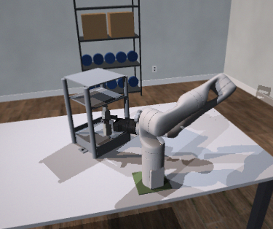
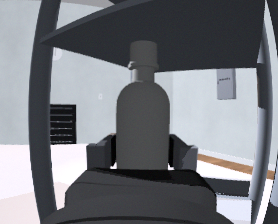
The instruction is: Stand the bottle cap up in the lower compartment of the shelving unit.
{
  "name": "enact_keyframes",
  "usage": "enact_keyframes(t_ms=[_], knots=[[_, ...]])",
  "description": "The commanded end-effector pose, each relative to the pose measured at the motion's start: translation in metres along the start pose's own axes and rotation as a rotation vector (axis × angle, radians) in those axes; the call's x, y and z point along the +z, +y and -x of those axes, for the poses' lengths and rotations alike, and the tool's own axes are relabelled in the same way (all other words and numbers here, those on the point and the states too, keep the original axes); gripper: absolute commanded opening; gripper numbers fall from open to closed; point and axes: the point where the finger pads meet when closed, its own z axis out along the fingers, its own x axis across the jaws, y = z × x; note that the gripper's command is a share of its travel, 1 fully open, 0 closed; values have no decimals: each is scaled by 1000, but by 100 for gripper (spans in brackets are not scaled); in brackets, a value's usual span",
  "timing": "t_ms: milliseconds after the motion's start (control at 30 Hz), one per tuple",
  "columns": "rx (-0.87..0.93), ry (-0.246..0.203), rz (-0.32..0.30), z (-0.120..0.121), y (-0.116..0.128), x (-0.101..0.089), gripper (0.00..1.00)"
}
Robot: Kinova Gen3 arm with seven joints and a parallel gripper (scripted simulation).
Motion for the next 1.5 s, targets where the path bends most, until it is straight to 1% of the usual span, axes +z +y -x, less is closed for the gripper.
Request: enact_keyframes(t_ms=[0,333,533,1467], knots=[[-1,0,-1,0,0,0,0],[-1,0,-1,0,14,0,0],[-1,0,-1,0,18,0,0],[-1,0,-1,0,19,0,0]])
